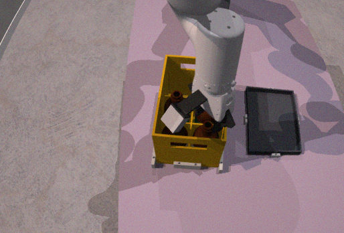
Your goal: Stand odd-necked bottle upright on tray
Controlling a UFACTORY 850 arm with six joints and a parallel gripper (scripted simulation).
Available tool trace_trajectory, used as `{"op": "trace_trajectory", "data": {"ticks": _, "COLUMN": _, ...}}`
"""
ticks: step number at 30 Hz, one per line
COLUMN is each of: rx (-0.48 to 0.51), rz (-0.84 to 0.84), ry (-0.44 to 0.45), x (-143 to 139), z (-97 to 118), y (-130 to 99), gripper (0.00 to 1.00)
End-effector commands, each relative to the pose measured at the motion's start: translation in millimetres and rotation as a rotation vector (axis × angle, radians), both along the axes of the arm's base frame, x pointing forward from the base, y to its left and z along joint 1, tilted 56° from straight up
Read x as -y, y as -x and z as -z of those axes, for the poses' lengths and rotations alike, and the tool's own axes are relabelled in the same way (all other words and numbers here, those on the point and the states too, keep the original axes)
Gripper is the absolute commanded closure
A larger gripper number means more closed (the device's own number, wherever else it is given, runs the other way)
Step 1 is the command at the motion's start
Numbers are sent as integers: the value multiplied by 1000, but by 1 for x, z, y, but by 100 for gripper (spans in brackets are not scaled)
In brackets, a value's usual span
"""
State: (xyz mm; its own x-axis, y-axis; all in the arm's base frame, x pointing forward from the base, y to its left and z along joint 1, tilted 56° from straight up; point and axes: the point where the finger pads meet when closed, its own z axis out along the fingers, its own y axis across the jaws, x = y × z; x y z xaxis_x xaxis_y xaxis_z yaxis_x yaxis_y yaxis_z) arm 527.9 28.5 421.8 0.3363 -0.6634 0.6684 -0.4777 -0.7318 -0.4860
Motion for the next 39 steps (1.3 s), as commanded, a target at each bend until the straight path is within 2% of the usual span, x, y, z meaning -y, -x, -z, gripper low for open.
{"op": "trace_trajectory", "data": {"ticks": 1, "rx": 1, "rz": 0, "ry": 0, "x": 0, "z": 0, "y": -1, "gripper": 35}}
{"op": "trace_trajectory", "data": {"ticks": 39, "rx": 1, "rz": 0, "ry": 0, "x": 6, "z": 20, "y": -30, "gripper": 35}}
